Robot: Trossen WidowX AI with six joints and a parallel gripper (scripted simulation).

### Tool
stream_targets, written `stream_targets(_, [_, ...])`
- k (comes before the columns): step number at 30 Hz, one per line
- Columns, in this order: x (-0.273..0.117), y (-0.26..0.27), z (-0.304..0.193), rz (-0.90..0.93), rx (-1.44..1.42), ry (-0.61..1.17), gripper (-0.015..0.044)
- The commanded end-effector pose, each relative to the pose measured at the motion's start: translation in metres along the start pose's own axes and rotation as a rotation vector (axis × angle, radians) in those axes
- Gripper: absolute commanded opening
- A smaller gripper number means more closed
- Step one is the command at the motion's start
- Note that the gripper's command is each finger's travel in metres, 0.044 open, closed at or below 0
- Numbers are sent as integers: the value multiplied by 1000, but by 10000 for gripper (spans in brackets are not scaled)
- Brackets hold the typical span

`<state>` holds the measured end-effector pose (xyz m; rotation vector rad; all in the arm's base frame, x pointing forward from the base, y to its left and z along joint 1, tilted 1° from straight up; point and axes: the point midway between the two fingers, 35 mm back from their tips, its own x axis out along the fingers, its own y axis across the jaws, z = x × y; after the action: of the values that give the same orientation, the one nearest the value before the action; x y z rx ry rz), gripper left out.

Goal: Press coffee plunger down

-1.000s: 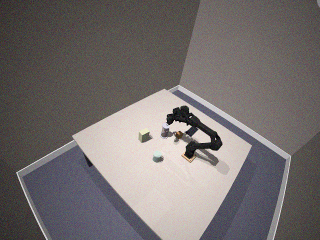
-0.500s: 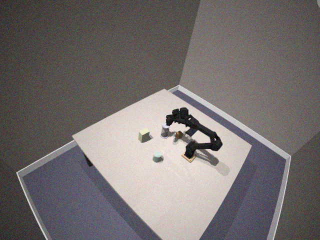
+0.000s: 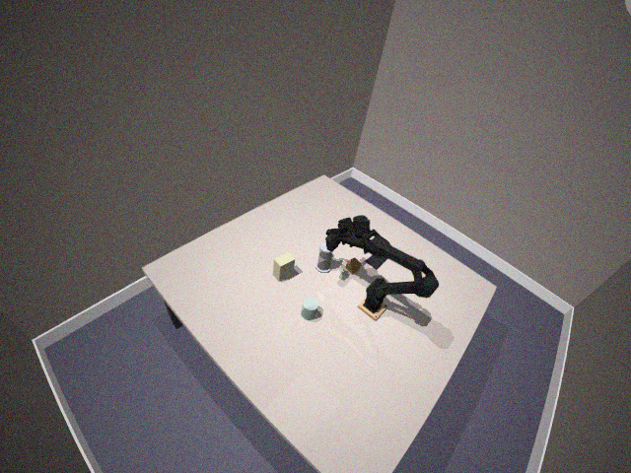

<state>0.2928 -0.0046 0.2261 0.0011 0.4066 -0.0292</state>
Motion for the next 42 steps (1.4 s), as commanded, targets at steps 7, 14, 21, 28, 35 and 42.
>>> stream_targets(7, [18, 0, -43, 3, -10, 85, 116])
stream_targets(14, [25, -1, -50, 3, -10, 85, 116])
stream_targets(21, [28, -1, -48, 3, -10, 84, 116])
stream_targets(28, [30, -1, -46, 3, -10, 84, 116])
stream_targets(35, [31, -1, -44, 3, -10, 84, 116])
stream_targets(42, [32, -1, -43, 3, -10, 84, 116])
